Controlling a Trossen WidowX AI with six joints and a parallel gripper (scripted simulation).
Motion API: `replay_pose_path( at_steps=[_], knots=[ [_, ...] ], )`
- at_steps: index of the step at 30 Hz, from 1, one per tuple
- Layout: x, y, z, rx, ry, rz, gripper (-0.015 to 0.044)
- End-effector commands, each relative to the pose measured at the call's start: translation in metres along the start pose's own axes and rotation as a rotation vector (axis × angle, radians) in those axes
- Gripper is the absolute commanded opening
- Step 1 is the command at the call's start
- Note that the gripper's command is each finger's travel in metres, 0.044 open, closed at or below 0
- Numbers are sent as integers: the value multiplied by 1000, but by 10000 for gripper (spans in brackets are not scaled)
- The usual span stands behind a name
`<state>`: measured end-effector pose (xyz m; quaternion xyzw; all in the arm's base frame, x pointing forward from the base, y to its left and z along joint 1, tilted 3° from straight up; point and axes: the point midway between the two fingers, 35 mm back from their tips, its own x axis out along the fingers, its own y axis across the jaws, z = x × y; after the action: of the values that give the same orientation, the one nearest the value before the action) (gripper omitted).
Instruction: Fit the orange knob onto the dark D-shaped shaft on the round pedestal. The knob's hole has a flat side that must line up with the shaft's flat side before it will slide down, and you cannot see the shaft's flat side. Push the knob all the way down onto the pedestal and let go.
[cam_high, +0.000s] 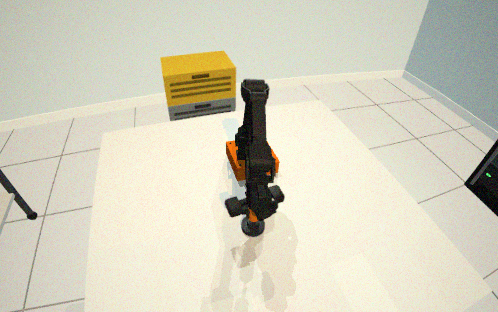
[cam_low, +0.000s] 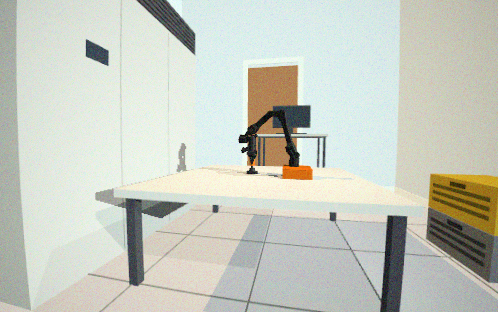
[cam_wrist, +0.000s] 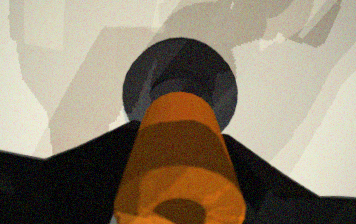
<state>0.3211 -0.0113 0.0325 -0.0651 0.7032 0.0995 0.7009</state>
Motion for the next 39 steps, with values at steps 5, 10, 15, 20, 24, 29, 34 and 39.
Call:
replay_pose_path(
  at_steps=[5,10,15,20,24,29,34,39],
  knots=[
    [2,-1,3,-18,-6,-6,0],
    [2,-1,3,-18,-6,-6,0],
    [2,-1,2,-18,-6,-5,0],
    [0,-1,1,-18,-6,-5,0],
    [-3,0,0,-18,-6,-5,0],
    [-3,0,-2,-143,-5,-6,0],
    [-2,1,-4,-227,-5,-6,0],
    [-2,1,-6,-227,-4,-6,0]
  ],
)
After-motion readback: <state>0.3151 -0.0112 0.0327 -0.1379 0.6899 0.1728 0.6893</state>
